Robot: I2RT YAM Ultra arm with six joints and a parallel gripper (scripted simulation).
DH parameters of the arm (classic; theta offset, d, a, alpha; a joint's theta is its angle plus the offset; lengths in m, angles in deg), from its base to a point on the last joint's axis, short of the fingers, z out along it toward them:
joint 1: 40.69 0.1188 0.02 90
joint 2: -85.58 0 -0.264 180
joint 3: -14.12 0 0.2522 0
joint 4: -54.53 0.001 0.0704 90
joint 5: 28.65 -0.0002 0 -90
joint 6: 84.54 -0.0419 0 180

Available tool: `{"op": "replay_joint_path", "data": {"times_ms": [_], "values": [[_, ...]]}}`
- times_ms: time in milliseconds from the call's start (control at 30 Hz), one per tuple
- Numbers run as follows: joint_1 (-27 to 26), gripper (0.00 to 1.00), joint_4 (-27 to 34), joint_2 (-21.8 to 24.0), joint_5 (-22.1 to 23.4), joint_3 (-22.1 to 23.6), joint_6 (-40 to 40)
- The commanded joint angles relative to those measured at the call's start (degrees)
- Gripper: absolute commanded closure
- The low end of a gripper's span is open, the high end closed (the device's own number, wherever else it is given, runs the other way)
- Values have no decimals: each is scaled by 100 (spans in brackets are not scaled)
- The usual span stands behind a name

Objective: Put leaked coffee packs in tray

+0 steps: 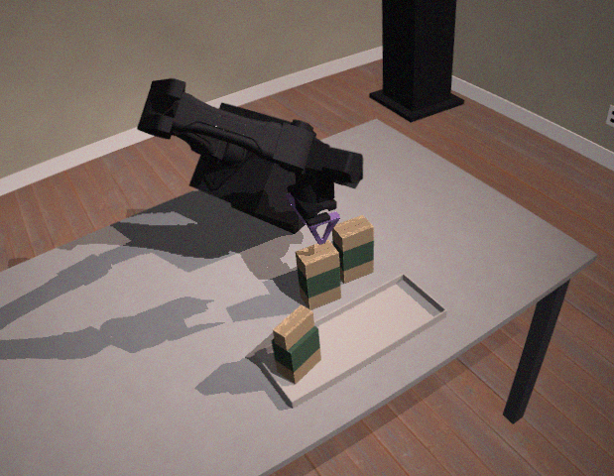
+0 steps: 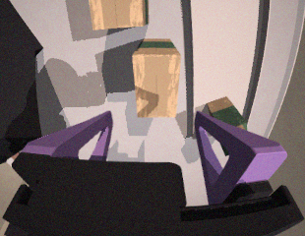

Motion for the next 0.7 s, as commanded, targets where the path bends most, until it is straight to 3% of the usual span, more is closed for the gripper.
{"op": "replay_joint_path", "data": {"times_ms": [0,233,500,667], "values": [[110,21,-145,141,19,-35,154],[-60,21,-272,15,10,156,238],[-478,21,-1162,-210,-30,532,795],[-439,21,-1343,-177,-15,485,913]]}}
